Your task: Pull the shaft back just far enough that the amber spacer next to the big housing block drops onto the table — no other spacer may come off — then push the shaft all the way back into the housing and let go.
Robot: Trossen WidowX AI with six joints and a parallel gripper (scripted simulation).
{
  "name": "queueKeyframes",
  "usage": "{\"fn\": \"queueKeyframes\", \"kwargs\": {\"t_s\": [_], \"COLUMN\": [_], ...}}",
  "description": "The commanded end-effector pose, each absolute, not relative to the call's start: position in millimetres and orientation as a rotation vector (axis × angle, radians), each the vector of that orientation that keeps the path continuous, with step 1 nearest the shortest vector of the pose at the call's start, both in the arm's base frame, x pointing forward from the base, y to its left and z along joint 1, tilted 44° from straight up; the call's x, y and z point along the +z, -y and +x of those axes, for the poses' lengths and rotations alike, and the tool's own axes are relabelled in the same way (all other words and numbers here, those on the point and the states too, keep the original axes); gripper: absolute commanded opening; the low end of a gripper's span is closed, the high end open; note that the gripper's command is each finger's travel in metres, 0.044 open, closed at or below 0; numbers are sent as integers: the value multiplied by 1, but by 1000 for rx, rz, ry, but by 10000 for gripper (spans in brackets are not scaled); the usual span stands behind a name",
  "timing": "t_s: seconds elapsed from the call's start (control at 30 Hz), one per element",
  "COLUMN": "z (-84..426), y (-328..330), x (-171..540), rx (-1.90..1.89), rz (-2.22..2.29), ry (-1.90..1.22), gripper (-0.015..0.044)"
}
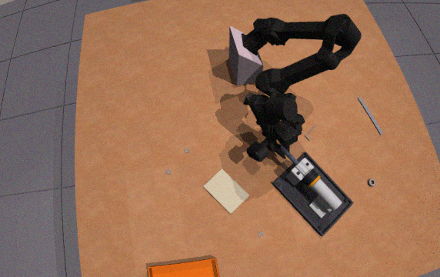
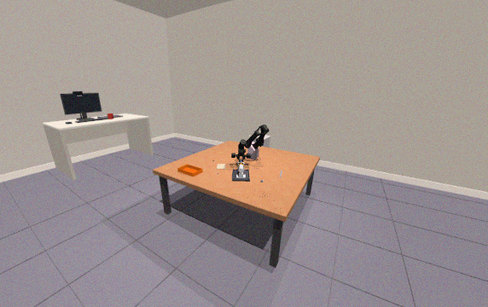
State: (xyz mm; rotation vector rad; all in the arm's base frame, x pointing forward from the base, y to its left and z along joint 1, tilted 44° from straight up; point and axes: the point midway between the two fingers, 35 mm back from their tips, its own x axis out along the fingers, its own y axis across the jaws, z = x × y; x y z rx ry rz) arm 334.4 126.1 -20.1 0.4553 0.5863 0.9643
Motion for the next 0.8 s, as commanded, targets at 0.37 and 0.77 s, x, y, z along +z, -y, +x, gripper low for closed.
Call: {"fn": "queueKeyframes", "kwargs": {"t_s": [0.37,0.77], "z": [331,330], "y": [-125,-125], "x": [-21,-21], "rx": [968,968], "rz": [455,455], "ry": [-587,-587], "gripper": [0,0]}}
